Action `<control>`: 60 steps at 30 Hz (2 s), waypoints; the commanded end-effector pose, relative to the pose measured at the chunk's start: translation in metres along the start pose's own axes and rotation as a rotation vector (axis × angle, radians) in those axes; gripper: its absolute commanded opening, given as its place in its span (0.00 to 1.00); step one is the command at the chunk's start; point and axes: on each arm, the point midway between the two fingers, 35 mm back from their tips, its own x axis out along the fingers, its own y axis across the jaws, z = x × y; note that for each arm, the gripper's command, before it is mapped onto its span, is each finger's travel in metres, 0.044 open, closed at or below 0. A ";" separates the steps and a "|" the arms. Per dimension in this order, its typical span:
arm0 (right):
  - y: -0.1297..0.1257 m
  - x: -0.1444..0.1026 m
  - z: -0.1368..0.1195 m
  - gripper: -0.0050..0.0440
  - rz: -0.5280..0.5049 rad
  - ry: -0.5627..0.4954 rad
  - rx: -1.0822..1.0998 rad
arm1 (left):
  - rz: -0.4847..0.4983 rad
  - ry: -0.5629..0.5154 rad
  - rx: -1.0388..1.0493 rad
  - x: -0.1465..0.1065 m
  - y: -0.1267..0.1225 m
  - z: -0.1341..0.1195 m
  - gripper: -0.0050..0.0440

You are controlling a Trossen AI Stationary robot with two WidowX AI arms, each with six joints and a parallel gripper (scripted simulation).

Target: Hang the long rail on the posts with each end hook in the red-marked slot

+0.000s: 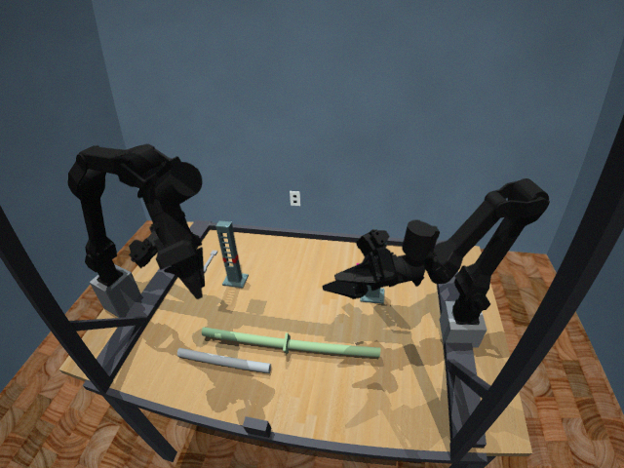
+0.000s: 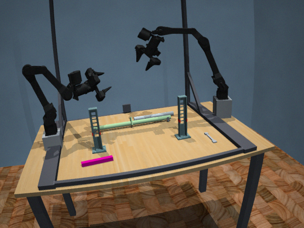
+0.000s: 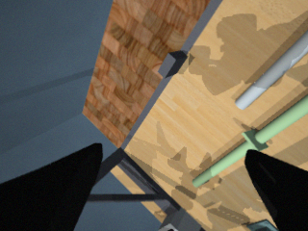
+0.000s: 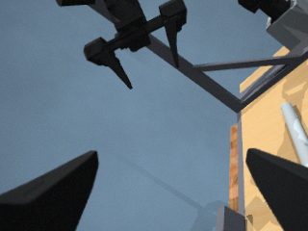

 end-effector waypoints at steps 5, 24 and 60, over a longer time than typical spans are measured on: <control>0.005 0.001 0.004 1.00 0.014 -0.010 -0.004 | 0.028 0.022 0.007 -0.014 0.007 -0.002 1.00; -0.012 0.012 0.000 1.00 -0.085 0.011 -0.060 | -0.008 0.064 -0.014 -0.017 -0.005 0.001 1.00; -0.171 -0.034 -0.046 1.00 -1.037 0.835 -0.925 | -0.497 0.533 -0.268 -0.004 -0.146 0.000 1.00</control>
